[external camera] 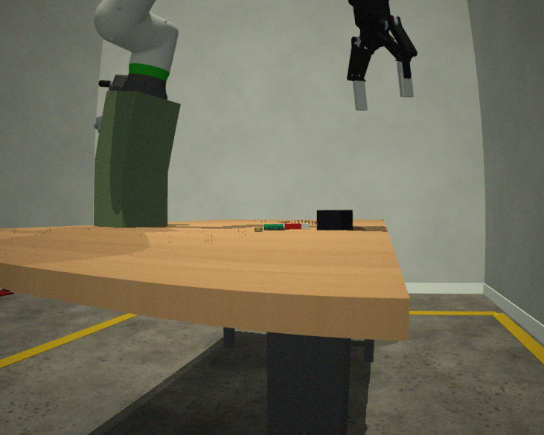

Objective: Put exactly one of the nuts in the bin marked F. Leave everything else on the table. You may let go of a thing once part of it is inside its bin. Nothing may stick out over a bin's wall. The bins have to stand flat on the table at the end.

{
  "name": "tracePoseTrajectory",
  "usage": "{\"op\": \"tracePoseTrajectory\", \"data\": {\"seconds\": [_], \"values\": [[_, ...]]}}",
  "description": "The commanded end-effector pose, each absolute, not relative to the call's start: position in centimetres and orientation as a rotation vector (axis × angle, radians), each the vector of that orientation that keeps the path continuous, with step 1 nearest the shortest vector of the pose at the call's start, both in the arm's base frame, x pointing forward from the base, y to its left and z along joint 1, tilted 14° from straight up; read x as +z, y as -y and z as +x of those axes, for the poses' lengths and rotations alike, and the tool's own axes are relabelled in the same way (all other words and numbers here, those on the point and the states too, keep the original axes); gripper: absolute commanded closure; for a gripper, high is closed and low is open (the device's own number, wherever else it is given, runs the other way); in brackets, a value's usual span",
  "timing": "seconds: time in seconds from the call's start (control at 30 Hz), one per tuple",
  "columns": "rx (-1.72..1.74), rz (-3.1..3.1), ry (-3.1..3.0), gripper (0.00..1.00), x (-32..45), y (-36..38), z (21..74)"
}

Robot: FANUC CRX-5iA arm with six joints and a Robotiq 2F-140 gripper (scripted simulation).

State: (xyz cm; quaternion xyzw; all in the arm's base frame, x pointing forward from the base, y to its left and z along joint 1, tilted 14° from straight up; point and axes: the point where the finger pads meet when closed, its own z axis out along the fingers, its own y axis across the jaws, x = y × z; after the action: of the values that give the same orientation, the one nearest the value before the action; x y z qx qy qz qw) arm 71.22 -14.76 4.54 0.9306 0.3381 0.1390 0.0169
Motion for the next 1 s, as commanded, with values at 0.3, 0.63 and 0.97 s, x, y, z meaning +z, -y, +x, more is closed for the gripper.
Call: {"op": "tracePoseTrajectory", "data": {"seconds": [0.3,0.63,0.97], "values": [[0.433,2.892,-1.051,0.0,4.6,14.8,71.2],[0.433,2.892,-1.051,0.95,2.1,14.9,71.8],[0.414,2.916,-0.981,0.95,-0.4,13.9,71.1]]}}
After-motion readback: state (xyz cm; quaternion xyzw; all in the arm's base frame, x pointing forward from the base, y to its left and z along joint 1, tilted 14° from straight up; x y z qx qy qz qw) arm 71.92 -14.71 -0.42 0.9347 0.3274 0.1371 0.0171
